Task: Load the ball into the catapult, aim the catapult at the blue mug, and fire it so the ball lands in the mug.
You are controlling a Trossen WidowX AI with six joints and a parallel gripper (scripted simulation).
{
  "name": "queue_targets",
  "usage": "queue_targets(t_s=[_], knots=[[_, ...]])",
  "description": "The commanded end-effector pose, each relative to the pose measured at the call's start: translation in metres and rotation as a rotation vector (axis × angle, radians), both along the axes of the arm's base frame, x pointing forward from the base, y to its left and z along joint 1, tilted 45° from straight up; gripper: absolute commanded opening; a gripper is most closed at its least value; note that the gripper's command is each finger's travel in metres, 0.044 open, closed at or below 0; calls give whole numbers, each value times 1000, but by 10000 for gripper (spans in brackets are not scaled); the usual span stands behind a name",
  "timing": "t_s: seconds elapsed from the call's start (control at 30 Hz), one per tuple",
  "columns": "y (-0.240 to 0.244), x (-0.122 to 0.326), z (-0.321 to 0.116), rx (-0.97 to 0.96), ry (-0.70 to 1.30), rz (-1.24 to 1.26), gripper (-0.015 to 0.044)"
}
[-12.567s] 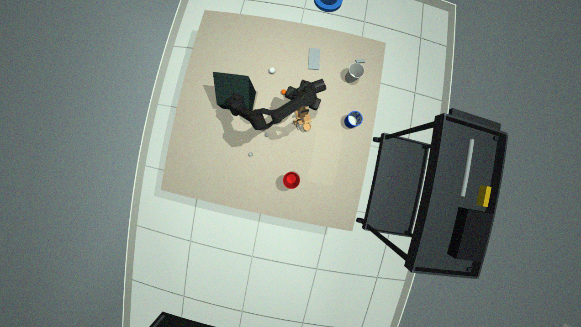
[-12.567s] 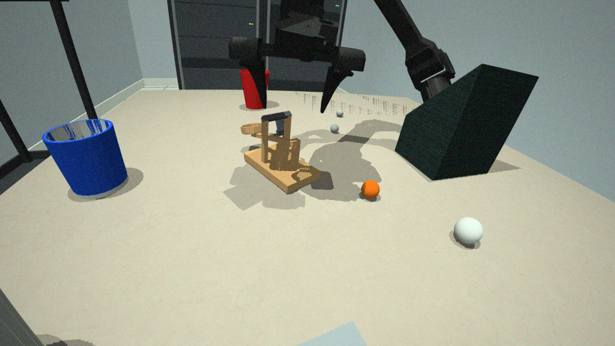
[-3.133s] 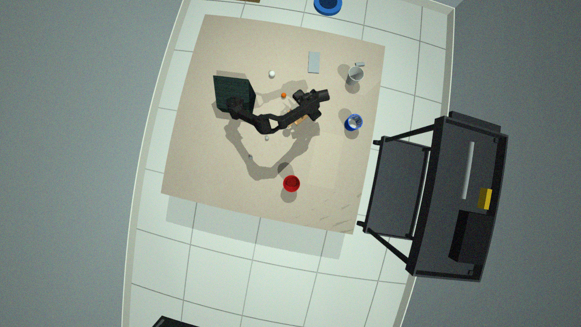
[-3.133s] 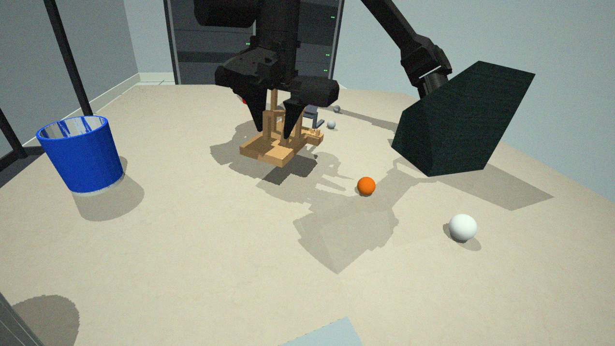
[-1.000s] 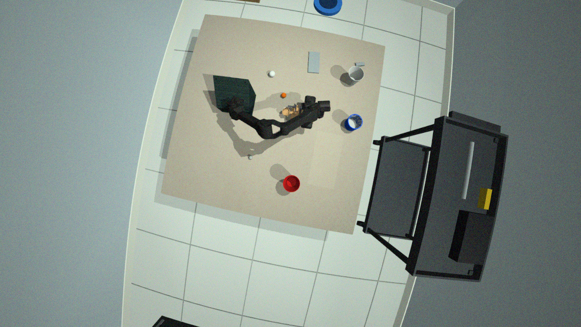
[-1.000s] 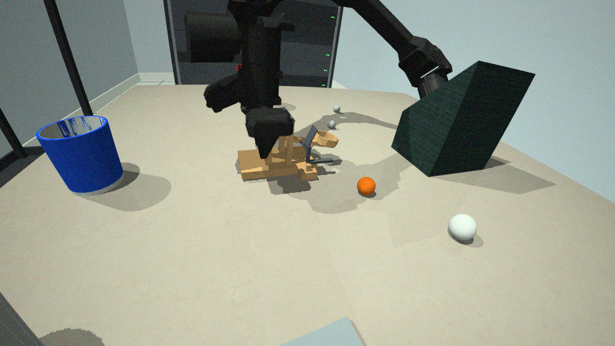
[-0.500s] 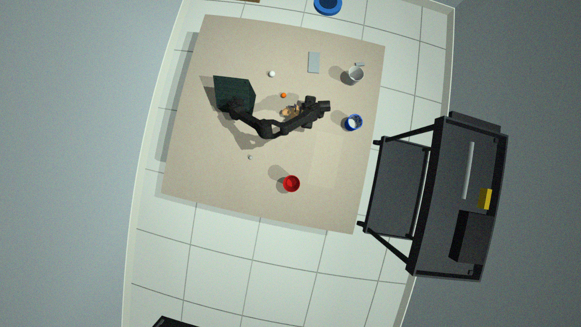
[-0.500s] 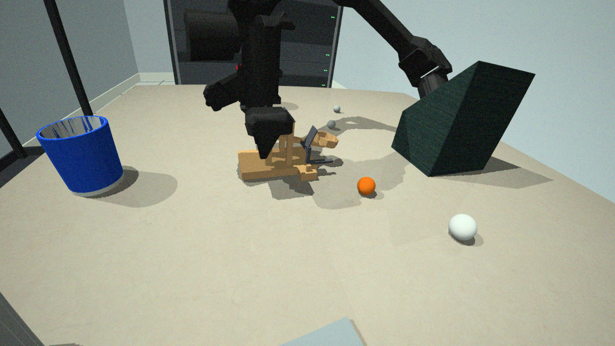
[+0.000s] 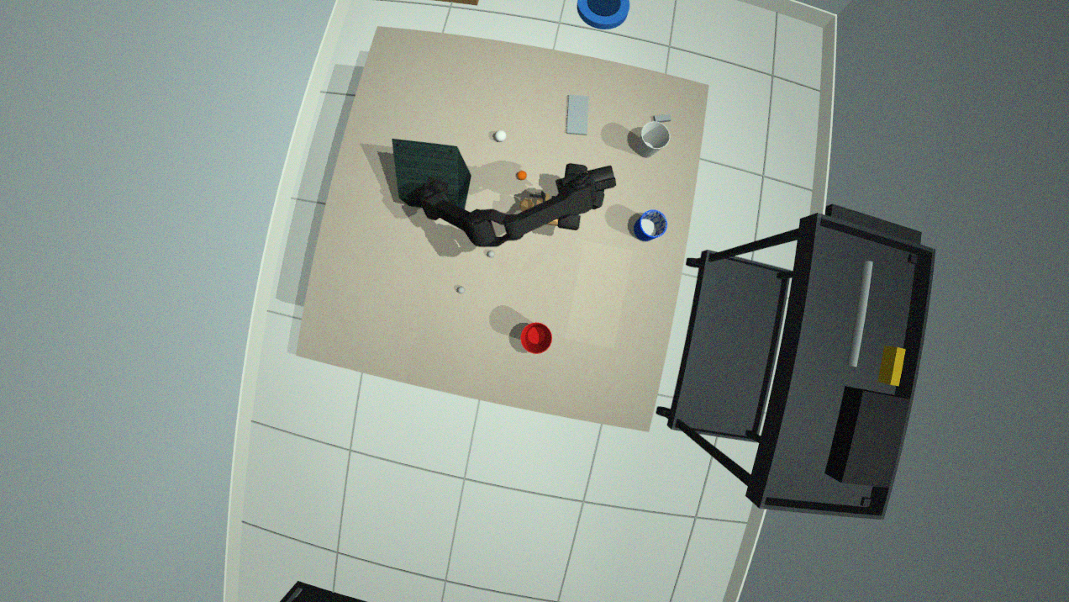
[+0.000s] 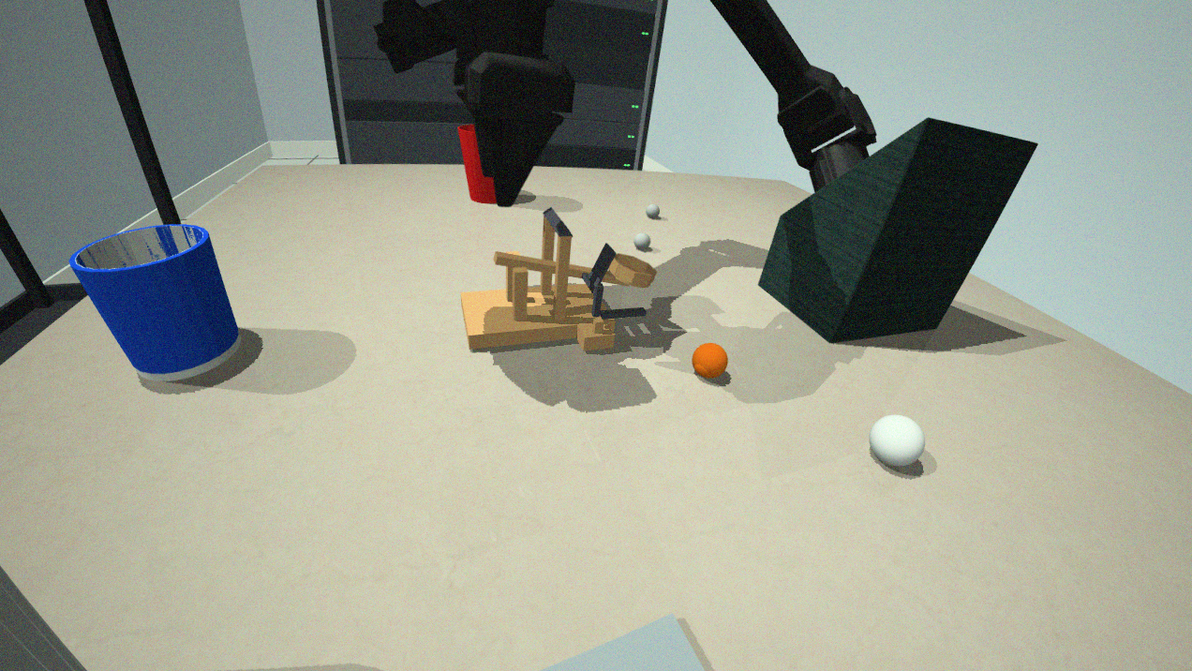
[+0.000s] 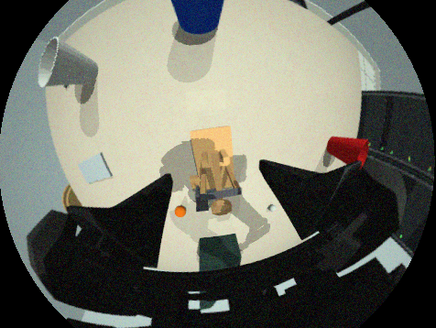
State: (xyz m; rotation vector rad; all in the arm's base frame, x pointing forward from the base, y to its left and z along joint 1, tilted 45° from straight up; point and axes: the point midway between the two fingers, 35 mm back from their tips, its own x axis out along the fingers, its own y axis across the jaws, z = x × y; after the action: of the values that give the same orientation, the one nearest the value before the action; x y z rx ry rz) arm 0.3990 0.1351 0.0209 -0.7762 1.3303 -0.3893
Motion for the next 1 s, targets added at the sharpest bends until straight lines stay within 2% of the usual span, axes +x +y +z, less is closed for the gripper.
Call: queue_targets(t_s=[0.0,0.1,0.27,0.97], knots=[[-11,-1,-6,-16,25,-23,440],[-9,-8,-1,-19,26,-28,440],[-39,0,-32,-20,25,-28,440],[-56,7,-49,-21,24,-28,440]])
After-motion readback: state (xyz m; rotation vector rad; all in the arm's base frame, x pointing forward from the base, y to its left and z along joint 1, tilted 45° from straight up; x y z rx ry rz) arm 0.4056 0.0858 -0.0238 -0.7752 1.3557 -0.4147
